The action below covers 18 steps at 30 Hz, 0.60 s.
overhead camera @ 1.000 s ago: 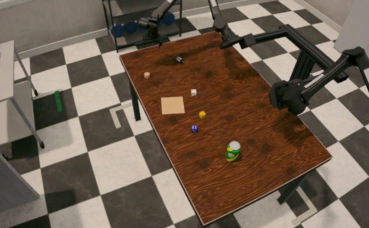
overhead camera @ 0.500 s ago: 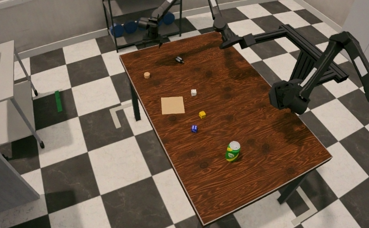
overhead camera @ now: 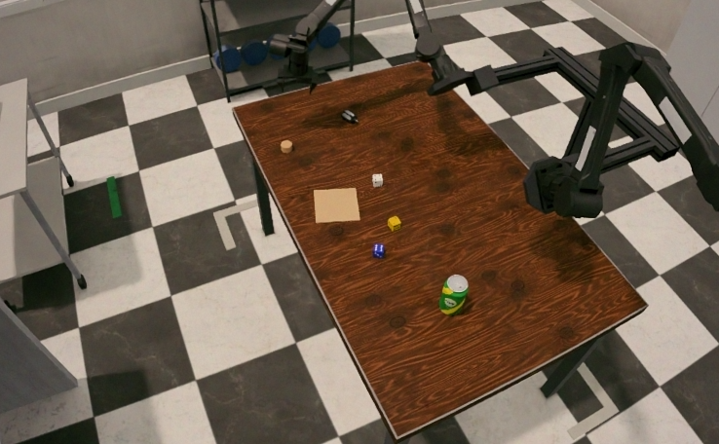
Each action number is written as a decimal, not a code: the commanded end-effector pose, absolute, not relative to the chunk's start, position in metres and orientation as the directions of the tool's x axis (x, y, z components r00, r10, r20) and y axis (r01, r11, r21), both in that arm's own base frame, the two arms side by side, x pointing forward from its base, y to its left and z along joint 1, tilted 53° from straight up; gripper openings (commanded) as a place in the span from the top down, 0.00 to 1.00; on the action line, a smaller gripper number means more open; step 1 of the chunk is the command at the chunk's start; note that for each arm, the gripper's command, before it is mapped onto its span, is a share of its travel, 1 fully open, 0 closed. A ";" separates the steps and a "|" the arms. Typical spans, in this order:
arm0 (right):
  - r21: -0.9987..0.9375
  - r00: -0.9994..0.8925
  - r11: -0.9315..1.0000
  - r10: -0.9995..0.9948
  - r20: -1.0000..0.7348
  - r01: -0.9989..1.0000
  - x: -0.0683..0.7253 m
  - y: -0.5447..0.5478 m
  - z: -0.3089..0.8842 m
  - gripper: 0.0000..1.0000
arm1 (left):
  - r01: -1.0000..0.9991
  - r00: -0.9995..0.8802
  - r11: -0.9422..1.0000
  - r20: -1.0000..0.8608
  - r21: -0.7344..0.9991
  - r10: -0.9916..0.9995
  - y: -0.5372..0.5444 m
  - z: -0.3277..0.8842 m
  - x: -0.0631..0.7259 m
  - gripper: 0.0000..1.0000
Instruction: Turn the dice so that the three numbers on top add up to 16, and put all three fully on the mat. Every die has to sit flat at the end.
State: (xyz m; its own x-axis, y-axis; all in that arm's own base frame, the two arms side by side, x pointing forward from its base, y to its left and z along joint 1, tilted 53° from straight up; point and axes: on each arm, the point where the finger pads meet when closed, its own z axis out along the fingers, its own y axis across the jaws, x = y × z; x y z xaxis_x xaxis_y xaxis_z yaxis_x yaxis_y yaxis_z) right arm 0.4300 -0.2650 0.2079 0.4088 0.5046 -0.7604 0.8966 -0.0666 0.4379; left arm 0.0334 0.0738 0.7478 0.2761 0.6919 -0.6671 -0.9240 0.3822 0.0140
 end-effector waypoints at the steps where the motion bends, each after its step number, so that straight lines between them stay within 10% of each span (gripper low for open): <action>1: 0.444 0.412 -0.062 0.505 -0.759 0.894 0.431 -0.264 0.211 0.00 | -0.950 0.247 0.313 -0.614 0.000 0.749 0.049 0.770 0.016 0.00; 18: 0.444 0.412 -0.062 0.505 -0.759 0.894 0.431 -0.264 0.211 0.00 | -1.000 -0.021 -0.027 -0.614 0.000 0.789 0.051 0.770 -0.001 0.00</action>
State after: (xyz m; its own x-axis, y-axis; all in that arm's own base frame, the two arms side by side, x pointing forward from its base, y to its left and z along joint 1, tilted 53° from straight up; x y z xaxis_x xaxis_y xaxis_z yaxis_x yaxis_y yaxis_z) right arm 0.4300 -0.2650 0.2079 0.4088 0.5046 -0.7604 0.8966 -0.0666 0.4379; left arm 0.0028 0.0811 0.7478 -0.0032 0.7449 -0.6672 -0.9999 0.0054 0.0108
